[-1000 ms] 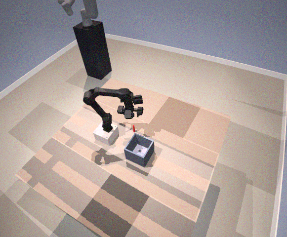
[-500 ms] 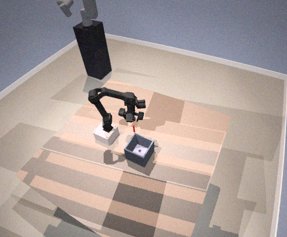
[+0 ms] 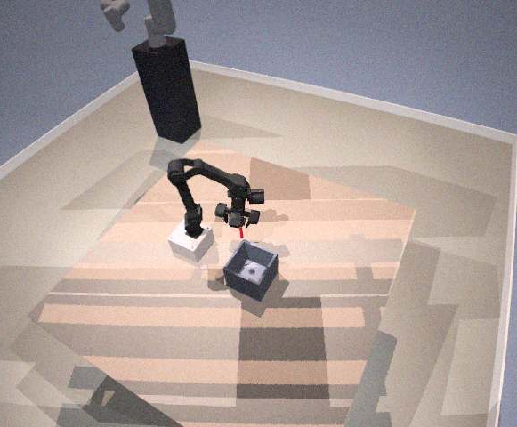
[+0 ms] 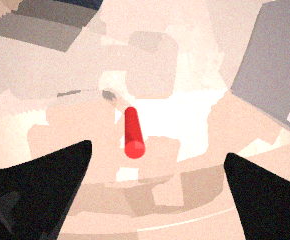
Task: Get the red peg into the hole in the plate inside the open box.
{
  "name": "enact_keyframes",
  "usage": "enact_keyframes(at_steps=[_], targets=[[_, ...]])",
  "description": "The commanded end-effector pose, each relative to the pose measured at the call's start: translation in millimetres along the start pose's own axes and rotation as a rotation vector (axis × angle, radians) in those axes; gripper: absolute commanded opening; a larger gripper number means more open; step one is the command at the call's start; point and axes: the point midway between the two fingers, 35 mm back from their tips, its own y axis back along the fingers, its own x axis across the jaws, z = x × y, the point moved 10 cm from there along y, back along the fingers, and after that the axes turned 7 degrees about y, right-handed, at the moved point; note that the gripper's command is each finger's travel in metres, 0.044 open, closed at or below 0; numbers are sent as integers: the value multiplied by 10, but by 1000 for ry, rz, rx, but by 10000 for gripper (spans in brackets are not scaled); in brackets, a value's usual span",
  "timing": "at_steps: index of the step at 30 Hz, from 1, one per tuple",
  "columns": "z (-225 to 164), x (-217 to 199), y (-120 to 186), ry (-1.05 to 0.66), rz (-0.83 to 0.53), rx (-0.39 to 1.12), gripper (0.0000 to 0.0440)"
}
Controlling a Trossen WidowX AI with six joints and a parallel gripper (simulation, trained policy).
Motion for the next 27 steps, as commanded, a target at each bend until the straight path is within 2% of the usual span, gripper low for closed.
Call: enact_keyframes(at_steps=[1, 10, 14, 27], targets=[[7, 1, -141, -2, -9, -19, 426], [20, 13, -409, -25, 2, -42, 413], [21, 24, -510, -34, 7, -49, 386], [-41, 170, -721, 14, 40, -29, 66]])
